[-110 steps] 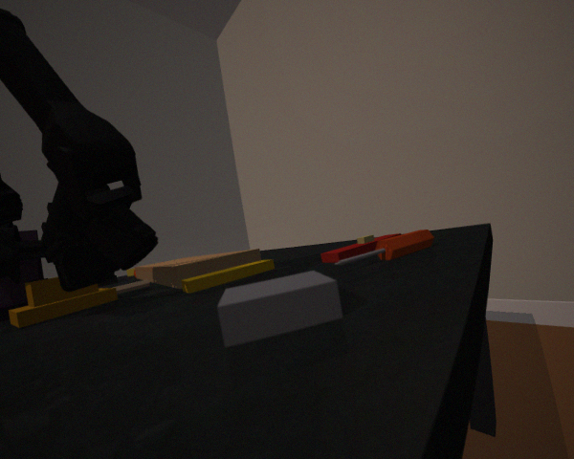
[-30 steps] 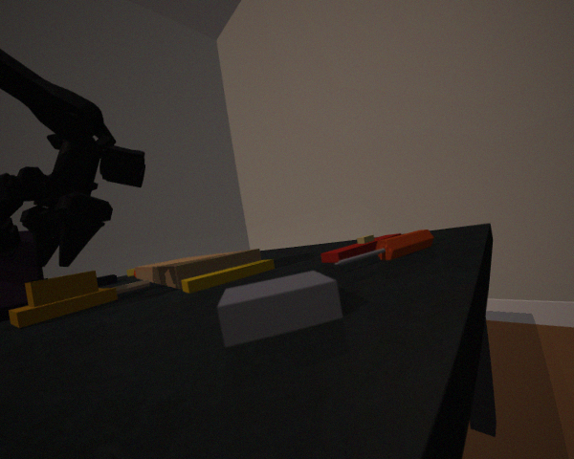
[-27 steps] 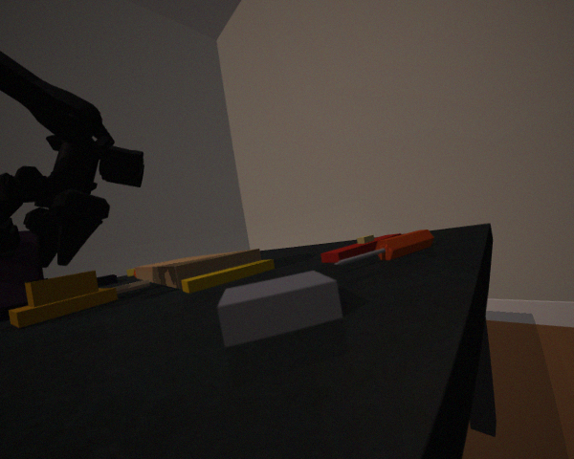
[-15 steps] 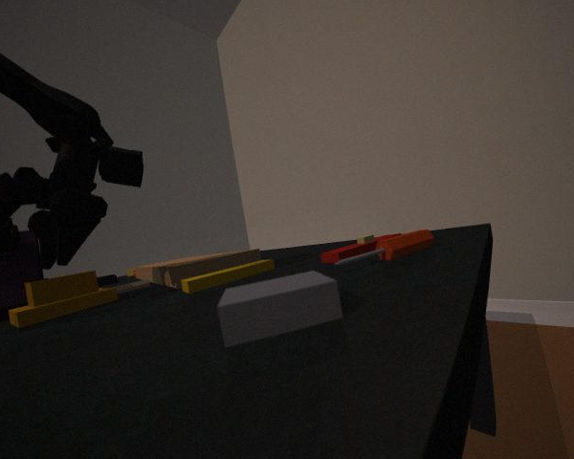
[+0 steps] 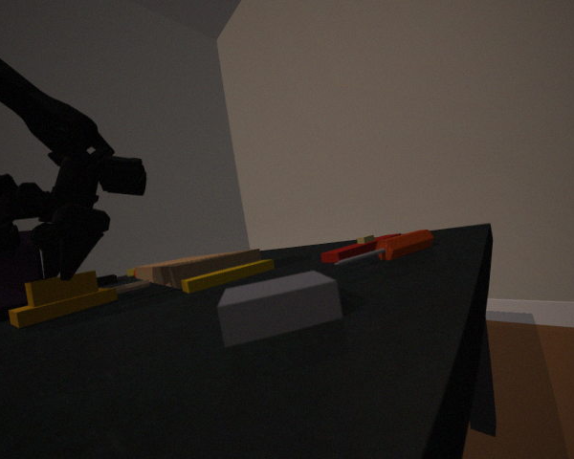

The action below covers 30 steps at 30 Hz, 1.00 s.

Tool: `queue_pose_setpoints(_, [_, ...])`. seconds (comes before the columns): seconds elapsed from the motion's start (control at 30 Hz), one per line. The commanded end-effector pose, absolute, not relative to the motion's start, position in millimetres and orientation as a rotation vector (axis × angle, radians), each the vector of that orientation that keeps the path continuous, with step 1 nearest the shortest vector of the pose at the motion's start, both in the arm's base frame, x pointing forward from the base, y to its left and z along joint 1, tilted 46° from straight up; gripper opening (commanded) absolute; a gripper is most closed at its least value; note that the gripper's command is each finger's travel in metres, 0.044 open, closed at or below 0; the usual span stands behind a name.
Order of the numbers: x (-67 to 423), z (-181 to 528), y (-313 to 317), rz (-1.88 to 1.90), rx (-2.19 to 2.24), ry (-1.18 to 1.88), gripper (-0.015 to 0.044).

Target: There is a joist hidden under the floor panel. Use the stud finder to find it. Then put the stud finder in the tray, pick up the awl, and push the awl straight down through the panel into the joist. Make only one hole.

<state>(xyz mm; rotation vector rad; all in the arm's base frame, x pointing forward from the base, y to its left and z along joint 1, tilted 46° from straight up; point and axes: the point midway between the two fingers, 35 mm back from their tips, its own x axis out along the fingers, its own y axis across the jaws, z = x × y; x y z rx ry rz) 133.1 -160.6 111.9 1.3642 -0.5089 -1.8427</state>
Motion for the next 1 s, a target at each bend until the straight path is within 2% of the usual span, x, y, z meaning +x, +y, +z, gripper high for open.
queue_pose_setpoints(0.0, [133.8, 106.1, -164.8, -1.845, 1.363, -0.499, 0.0440])
queue_pose_setpoints(0.47, [134.4, 94.1, -179.5, -1.842, 1.357, -0.503, 0.0440])
queue_pose_setpoints(0.6, [134.4, 94.1, -179.5, -1.842, 1.357, -0.503, 0.0335])
queue_pose_setpoints(0.97, [134.4, 94.1, -179.5, -1.842, 1.357, -0.503, 0.0262])
